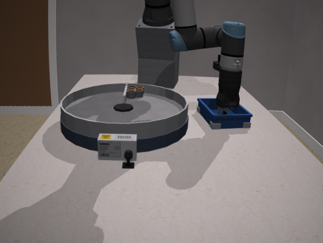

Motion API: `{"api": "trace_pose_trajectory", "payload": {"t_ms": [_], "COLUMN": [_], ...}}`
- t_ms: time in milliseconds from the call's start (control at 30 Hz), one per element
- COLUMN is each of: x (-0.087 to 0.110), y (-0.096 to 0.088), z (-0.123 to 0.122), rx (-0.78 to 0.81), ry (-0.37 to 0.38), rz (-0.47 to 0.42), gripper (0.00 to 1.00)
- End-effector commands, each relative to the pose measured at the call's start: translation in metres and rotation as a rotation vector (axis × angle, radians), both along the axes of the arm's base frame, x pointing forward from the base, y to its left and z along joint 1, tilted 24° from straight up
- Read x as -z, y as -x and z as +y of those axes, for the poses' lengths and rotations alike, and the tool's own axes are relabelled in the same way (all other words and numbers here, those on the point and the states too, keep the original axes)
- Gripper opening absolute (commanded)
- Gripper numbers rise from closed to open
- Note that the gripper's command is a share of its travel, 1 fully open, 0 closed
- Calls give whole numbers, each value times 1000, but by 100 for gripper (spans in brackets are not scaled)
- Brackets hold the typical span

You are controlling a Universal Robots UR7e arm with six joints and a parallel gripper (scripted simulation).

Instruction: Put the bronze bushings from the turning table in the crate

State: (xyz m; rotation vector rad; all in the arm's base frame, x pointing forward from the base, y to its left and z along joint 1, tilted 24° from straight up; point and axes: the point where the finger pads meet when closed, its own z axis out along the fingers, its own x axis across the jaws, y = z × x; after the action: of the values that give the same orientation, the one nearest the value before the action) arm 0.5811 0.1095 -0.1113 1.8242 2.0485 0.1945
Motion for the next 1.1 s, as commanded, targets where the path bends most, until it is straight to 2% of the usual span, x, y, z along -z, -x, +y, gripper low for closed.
{"api": "trace_pose_trajectory", "payload": {"t_ms": [0, 1067], "x": [-5, -13], "y": [1, 5], "z": [1, 3], "rx": [0, 0], "ry": [0, 0], "rz": [-2, -2], "gripper": [42, 42]}}
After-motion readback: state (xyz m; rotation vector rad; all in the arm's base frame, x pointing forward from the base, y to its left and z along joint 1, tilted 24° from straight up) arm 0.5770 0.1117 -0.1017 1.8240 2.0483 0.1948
